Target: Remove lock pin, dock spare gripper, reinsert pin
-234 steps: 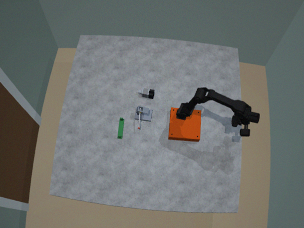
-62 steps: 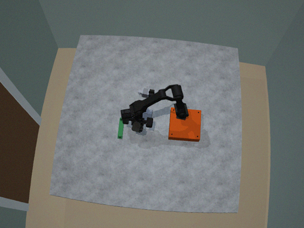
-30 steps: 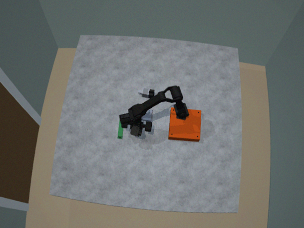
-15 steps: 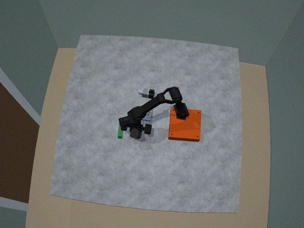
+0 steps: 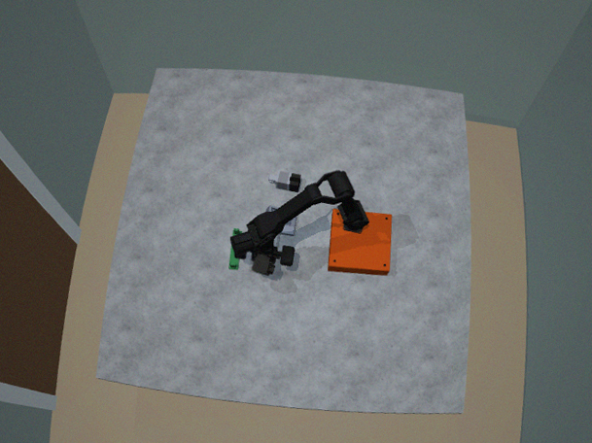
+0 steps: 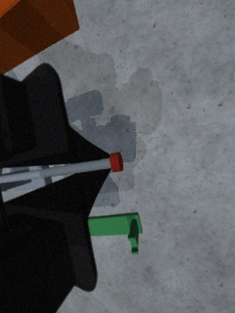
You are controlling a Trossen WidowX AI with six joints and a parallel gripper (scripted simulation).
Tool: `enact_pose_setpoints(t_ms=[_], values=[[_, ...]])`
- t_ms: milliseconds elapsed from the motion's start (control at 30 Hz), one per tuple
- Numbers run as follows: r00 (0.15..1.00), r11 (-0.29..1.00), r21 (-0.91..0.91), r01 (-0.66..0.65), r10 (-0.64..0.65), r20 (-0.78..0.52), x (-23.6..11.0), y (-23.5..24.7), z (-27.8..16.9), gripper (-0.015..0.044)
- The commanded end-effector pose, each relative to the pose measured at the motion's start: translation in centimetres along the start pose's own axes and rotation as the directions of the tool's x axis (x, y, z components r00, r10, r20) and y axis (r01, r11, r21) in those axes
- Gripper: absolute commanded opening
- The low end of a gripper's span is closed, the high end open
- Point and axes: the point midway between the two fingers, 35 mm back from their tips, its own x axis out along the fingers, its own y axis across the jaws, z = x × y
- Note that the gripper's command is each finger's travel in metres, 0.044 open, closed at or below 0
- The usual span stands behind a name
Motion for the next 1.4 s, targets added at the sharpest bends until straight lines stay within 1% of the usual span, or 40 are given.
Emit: enact_pose_setpoints(t_ms=[0, 200, 567, 600, 800, 1367], values=[[1.000, 1.000, 0.005, 0.000, 0.000, -0.005, 0.0, 0.0, 0.4, 0.0000], [1.000, 1.000, 0.003, 0.001, -0.001, -0.004, -0.5, 0.0, 0.6, 0.0000], [1.000, 1.000, -0.001, -0.002, 0.002, -0.002, -2.7, 0.0, 1.1, 0.0000], [1.000, 1.000, -0.002, 0.000, 0.000, -0.001, -2.2, 0.0, 1.0, 0.0000], [1.000, 1.000, -0.002, 0.000, 0.000, -0.001, -2.2, -0.1, 1.0, 0.0000], [1.000, 1.000, -0.028, -0.002, 0.002, 0.000, -2.6, -4.8, 3.3, 0.0000]])
